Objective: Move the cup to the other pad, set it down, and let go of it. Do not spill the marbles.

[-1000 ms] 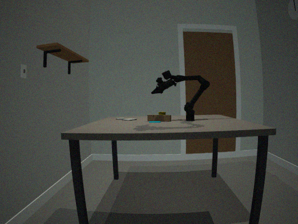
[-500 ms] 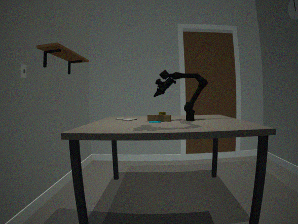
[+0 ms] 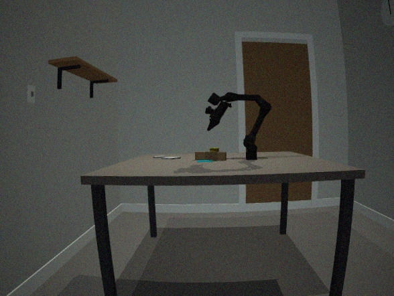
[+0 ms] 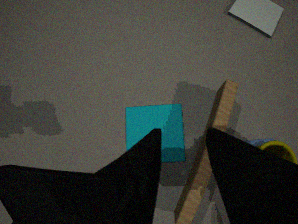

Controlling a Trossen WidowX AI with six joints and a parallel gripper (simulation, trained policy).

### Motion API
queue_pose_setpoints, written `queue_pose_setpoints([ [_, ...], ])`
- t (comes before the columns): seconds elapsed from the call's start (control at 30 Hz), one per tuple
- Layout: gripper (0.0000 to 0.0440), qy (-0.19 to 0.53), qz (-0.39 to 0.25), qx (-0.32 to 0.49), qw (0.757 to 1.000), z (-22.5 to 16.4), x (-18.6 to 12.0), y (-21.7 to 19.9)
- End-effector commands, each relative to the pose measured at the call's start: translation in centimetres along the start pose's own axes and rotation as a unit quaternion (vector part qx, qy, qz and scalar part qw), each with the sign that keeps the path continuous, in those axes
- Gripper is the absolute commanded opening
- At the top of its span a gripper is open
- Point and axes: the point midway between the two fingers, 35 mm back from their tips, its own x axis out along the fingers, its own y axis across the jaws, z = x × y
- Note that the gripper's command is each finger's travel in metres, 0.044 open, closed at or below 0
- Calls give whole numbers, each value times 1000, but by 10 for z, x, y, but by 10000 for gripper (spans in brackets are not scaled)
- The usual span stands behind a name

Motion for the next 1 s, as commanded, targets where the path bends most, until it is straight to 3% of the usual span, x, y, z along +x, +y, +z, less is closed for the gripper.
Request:
queue_pose_setpoints([
  [0.0,132,33,-6,-8,999,-6,1,-3],
  [0.97,129,222,-41,-62,972,-35,16,-39],
])
